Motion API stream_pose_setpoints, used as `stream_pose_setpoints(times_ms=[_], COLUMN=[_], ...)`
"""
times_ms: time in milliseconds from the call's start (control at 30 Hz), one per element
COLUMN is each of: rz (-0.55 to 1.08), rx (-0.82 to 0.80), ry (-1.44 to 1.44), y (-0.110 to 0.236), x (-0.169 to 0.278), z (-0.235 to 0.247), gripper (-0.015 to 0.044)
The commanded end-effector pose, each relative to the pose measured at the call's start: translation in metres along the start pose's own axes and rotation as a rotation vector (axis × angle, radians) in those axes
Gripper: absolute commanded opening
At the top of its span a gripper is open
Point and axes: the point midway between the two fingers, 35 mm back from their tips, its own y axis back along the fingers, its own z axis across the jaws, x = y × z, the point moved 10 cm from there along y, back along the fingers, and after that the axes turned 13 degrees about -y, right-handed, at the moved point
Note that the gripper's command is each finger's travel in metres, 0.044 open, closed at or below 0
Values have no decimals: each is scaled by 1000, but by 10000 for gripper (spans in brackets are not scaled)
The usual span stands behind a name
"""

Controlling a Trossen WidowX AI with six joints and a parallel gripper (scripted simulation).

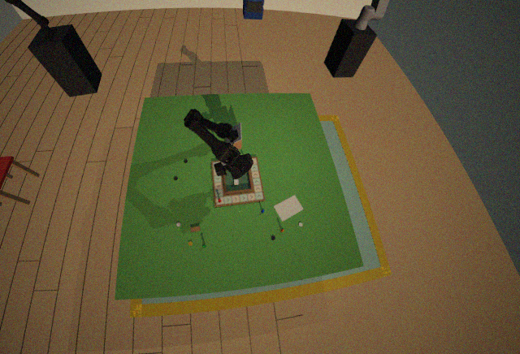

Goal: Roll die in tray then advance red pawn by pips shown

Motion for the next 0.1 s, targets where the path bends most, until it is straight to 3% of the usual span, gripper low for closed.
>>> stream_pose_setpoints(times_ms=[0, 67], rz=[2, 2], rx=[2, 2], ry=[-1, -1], y=[-1, -1], x=[-4, -4], z=[-3, -3], gripper=[440, 440])
